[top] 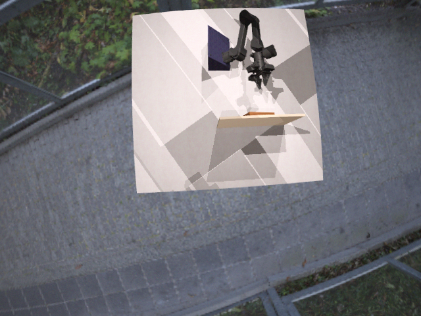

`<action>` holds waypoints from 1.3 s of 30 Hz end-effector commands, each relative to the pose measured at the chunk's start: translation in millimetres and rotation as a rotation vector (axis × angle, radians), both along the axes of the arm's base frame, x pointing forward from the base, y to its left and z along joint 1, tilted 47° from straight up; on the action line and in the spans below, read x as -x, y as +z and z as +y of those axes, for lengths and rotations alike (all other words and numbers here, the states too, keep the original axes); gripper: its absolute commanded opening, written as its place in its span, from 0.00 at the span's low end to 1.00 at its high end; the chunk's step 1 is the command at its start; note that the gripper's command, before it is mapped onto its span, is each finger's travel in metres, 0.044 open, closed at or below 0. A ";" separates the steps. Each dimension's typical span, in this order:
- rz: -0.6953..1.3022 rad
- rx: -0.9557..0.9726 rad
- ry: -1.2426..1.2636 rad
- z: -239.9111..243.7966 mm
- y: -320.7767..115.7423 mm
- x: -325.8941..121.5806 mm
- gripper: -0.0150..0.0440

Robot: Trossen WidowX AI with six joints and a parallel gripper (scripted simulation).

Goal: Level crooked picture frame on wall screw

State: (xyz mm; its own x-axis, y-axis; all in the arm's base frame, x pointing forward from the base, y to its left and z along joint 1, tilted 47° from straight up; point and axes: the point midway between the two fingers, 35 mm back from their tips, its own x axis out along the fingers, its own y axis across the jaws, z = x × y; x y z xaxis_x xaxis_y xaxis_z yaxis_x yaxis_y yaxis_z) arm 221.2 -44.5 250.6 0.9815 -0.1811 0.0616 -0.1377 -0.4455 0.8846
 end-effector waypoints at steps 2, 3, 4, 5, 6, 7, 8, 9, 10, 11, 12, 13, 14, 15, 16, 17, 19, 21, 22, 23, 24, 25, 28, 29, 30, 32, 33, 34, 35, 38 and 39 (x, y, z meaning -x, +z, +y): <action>0.003 -0.076 0.005 9.3 -22.4 -28.4 0.69; 0.003 -0.079 0.006 9.8 -23.1 -29.3 0.69; 0.003 -0.079 0.006 9.8 -23.1 -29.3 0.69; 0.003 -0.079 0.006 9.8 -23.1 -29.3 0.69; 0.003 -0.079 0.006 9.8 -23.1 -29.3 0.69; 0.003 -0.079 0.006 9.8 -23.1 -29.3 0.69; 0.003 -0.079 0.006 9.8 -23.1 -29.3 0.69; 0.003 -0.079 0.006 9.8 -23.1 -29.3 0.69; 0.003 -0.079 0.006 9.8 -23.1 -29.3 0.69; 0.003 -0.079 0.006 9.8 -23.1 -29.3 0.69; 0.003 -0.079 0.006 9.7 -22.8 -30.8 0.69; 0.003 -0.079 0.006 9.5 -22.4 -33.6 0.69; 0.003 -0.079 0.006 9.3 -22.1 -35.6 0.69; 0.002 -0.079 0.006 9.2 -22.0 -36.3 0.69; 0.002 -0.079 0.006 9.2 -22.0 -36.3 0.69; 0.002 -0.079 0.006 9.2 -22.0 -36.3 0.69; 0.002 -0.079 0.006 9.2 -22.0 -36.3 0.69; 0.002 -0.079 0.006 9.2 -22.0 -36.3 0.69; 0.002 -0.079 0.006 9.1 -21.7 -37.2 0.69; 0.002 -0.079 0.006 8.8 -20.9 -39.2 0.69; 0.002 -0.079 0.006 8.4 -19.9 -41.9 0.69; 0.002 -0.079 0.006 7.8 -18.8 -45.6 0.69; 0.001 -0.078 0.006 5.1 -15.0 -62.4 0.69; 0.001 -0.078 0.006 3.9 -14.1 -69.1 0.69; 0.001 -0.078 0.006 2.7 -13.7 -75.9 0.69; 0.000 -0.078 0.006 0.1 -13.9 -89.9 0.69; 0.000 -0.078 0.006 -1.4 -14.7 -97.1 0.69; -0.001 -0.078 0.006 -2.8 -15.8 -104.3 0.69; -0.001 -0.078 0.006 -4.1 -17.0 -110.2 0.69; -0.001 -0.078 0.006 -5.2 -18.2 -115.0 0.69; -0.001 -0.078 0.006 -5.2 -18.2 -115.0 0.69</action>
